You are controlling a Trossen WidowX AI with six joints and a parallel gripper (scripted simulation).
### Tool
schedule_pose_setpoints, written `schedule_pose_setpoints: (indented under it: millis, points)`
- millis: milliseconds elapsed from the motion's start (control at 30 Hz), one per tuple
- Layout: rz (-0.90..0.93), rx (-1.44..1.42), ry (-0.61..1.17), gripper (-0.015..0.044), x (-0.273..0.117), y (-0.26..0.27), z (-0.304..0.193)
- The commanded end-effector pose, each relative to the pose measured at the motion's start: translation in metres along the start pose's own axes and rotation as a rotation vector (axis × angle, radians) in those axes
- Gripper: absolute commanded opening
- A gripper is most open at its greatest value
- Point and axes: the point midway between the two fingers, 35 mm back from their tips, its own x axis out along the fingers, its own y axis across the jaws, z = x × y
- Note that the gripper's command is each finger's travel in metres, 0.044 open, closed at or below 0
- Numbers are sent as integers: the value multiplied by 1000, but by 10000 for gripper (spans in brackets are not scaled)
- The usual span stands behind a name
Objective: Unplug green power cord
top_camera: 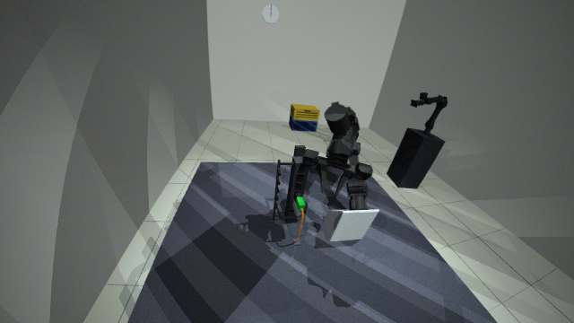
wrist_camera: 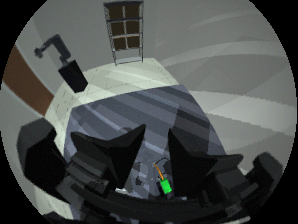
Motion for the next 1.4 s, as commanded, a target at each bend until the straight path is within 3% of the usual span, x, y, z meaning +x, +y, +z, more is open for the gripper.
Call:
schedule_pose_setpoints:
  millis: [0, 300, 1367]
  points:
    - [-4, -126, 307, 160, 33, -26, -62]
    - [221, -449, 856, 160, 54, -56, -181]
    - [228, -457, 866, 160, 35, -71, -199]
